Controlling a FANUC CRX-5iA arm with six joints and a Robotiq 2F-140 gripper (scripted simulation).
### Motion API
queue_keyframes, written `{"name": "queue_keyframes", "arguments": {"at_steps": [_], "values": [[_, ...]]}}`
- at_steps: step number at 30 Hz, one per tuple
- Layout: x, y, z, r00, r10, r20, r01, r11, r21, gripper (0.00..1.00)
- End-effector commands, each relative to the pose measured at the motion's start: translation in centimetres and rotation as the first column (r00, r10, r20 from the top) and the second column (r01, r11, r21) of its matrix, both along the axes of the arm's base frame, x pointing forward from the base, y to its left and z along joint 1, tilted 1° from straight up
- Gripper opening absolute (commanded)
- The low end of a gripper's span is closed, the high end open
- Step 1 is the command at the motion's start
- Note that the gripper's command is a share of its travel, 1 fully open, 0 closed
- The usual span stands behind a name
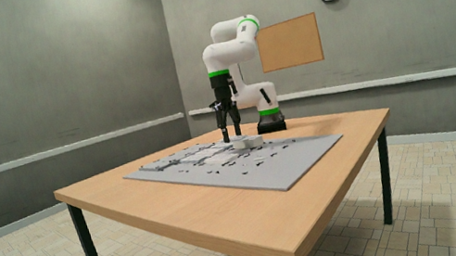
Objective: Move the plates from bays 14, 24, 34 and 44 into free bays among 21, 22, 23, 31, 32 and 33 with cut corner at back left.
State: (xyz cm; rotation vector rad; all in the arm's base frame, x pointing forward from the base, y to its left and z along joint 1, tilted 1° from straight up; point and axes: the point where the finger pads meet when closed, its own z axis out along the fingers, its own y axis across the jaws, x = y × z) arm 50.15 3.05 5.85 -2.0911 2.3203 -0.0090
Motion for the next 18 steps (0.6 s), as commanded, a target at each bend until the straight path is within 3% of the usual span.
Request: {"name": "queue_keyframes", "arguments": {"at_steps": [1,18], "values": [[0.1,0.0,-0.2,1.0,0.0,0.002,0.0,1.0,0.0,0.1],[0.1,0.0,-2.2,1.0,0.0,0.002,0.0,1.0,0.0,0.1]]}}
